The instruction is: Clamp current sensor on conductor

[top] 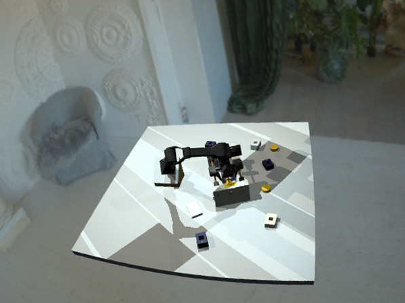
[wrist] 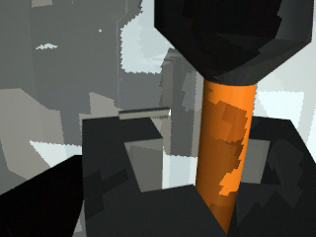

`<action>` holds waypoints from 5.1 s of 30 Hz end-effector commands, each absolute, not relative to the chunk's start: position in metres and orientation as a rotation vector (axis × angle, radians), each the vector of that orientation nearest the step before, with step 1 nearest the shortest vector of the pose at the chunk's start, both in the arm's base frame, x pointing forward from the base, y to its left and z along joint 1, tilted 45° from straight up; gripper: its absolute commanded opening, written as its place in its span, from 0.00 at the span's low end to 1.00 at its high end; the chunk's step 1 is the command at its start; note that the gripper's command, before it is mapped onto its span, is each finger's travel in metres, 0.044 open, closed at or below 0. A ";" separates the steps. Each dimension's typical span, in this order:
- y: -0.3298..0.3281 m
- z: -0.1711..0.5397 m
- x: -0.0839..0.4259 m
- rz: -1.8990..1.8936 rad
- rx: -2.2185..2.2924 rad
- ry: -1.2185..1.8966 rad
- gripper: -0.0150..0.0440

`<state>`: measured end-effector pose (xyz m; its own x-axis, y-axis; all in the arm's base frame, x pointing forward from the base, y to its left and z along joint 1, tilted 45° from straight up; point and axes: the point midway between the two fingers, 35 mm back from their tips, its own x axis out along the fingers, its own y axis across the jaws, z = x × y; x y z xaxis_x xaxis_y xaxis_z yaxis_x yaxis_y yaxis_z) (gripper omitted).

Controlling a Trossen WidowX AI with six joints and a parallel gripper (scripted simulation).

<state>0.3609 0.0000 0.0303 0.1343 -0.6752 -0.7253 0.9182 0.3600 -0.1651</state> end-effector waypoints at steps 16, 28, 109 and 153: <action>0.000 0.031 0.361 -1.191 0.360 0.818 0.61; 0.000 0.031 0.361 -1.191 0.360 0.818 0.25; 0.009 0.042 0.361 -1.039 0.413 0.767 0.70; 0.010 0.043 0.360 -1.034 0.412 0.769 0.25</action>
